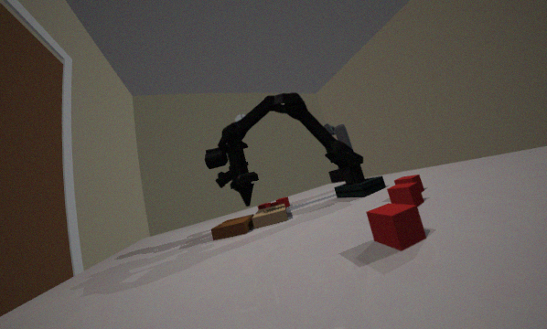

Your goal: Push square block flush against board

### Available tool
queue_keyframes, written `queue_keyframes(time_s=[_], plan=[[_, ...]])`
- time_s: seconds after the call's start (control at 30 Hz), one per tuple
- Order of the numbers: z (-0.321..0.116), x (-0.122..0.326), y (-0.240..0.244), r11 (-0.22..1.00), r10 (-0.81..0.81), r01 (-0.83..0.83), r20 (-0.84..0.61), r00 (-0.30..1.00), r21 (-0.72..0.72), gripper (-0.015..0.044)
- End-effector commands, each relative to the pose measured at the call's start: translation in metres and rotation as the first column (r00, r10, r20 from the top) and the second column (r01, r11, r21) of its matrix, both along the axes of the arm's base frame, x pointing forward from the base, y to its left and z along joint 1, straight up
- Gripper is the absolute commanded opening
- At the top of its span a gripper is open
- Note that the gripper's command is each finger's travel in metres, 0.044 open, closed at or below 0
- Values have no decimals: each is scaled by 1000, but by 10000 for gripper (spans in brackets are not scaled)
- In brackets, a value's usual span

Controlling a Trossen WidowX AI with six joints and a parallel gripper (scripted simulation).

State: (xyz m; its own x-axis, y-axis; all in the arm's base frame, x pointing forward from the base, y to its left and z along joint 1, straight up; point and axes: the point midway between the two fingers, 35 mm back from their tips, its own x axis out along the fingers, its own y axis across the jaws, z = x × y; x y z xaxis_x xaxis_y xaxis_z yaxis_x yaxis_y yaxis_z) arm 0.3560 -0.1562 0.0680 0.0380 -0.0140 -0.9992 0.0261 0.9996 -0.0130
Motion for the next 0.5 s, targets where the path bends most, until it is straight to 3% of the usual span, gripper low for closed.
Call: queue_keyframes(time_s=[0.0, 0.3, 0.47], plan=[[1, -3, -13, 993, -119, 119, 3, 993, 3, 0], [1, -15, -44, 911, -413, 413, 5, 911, 12, 0], [-2, -16, -46, 901, -434, 433, 5, 901, 12, 0]])
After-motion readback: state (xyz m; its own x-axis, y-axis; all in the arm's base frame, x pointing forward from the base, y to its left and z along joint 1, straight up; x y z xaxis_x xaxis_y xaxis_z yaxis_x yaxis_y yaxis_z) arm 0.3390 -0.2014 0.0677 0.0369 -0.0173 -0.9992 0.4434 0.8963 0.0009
